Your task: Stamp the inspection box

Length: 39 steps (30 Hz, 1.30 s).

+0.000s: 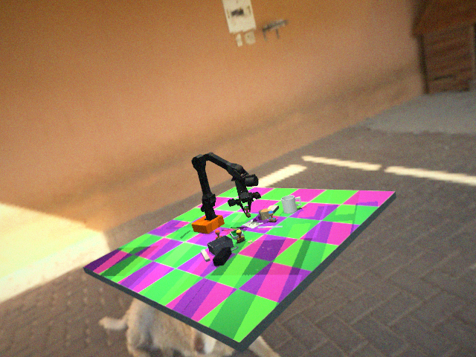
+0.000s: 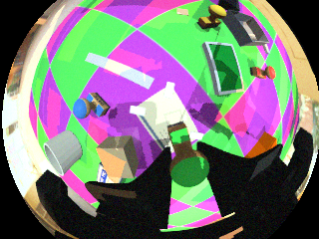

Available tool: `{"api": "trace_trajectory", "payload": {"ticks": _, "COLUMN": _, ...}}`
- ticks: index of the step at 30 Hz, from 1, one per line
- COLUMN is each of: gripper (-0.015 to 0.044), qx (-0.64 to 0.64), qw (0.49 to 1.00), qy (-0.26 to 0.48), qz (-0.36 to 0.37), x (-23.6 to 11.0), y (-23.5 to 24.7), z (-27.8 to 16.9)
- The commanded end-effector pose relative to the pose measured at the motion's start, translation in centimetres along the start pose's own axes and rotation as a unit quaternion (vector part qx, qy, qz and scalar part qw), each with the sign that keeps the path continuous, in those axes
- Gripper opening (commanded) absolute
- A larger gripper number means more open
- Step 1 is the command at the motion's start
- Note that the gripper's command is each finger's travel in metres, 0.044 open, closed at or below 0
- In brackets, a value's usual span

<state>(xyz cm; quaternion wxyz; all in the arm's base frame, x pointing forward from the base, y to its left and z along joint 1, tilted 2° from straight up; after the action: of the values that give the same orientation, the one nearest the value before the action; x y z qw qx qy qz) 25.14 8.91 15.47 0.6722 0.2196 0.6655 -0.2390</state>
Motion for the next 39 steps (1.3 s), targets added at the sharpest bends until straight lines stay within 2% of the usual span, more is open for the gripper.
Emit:
{"api": "trace_trajectory", "payload": {"ticks": 1, "gripper": 0.0, "qx": 0.002, "qw": 1.0, "qy": 0.002, "qz": -0.001, "x": 0.4, "y": 0.0, "z": -0.1}}
{"api": "trace_trajectory", "payload": {"ticks": 39, "gripper": 0.0, "qx": 0.002, "qw": 1.0, "qy": 0.0, "qz": -0.001, "x": 3.0, "y": 0.0, "z": -0.2}}
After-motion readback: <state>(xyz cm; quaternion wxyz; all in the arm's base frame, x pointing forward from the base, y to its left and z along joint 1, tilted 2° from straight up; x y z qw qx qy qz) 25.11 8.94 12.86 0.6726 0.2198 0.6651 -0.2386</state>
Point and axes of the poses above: the point midway between the two fingers, 35 mm back from their tips, its own x axis out along the fingers, its own y axis across the jaws, z = x × y, the point moved 10 cm from there along -x, back along the fingers, and after that the axes turned 6 degrees about x, right-handed, at the moved point
